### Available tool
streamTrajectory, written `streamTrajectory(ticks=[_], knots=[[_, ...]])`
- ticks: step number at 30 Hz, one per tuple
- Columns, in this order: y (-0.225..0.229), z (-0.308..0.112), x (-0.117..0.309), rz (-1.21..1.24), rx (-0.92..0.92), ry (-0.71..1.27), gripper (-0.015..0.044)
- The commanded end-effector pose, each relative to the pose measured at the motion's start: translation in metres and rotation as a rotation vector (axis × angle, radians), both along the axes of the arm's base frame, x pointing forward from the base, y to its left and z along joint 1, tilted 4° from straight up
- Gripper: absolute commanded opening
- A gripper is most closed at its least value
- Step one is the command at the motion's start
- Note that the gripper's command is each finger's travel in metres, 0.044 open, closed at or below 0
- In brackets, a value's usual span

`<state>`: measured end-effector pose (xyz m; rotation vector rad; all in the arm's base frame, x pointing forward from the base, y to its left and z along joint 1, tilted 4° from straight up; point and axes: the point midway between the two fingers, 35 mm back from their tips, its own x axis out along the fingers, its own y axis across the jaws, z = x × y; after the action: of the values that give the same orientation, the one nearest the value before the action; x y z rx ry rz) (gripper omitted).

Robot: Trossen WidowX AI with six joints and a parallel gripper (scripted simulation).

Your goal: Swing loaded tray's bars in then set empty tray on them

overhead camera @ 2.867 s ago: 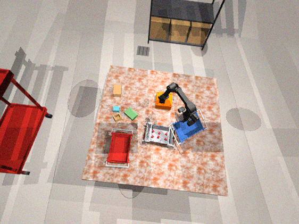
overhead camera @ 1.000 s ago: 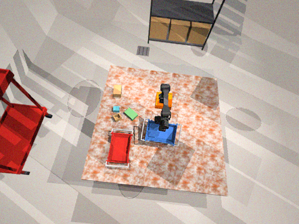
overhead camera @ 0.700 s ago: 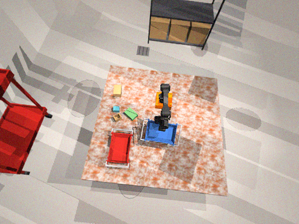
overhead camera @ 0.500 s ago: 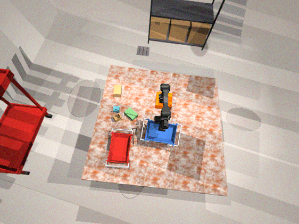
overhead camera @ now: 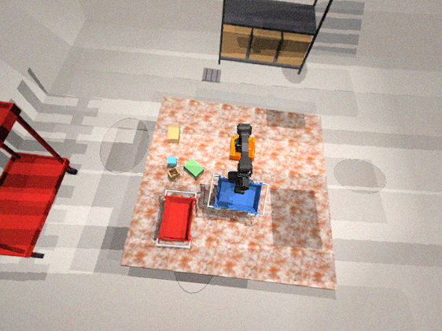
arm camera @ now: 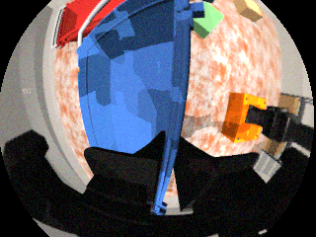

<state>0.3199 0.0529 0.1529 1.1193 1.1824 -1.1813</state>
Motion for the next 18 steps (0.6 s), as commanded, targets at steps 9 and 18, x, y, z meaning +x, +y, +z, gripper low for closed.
streamTrajectory(ticks=[9,18], knots=[[-0.0002,0.0048,0.0023,-0.002,0.002,-0.024,0.0000],[-0.0003,0.0012,0.0025,-0.002,0.002,-0.024,0.0000]])
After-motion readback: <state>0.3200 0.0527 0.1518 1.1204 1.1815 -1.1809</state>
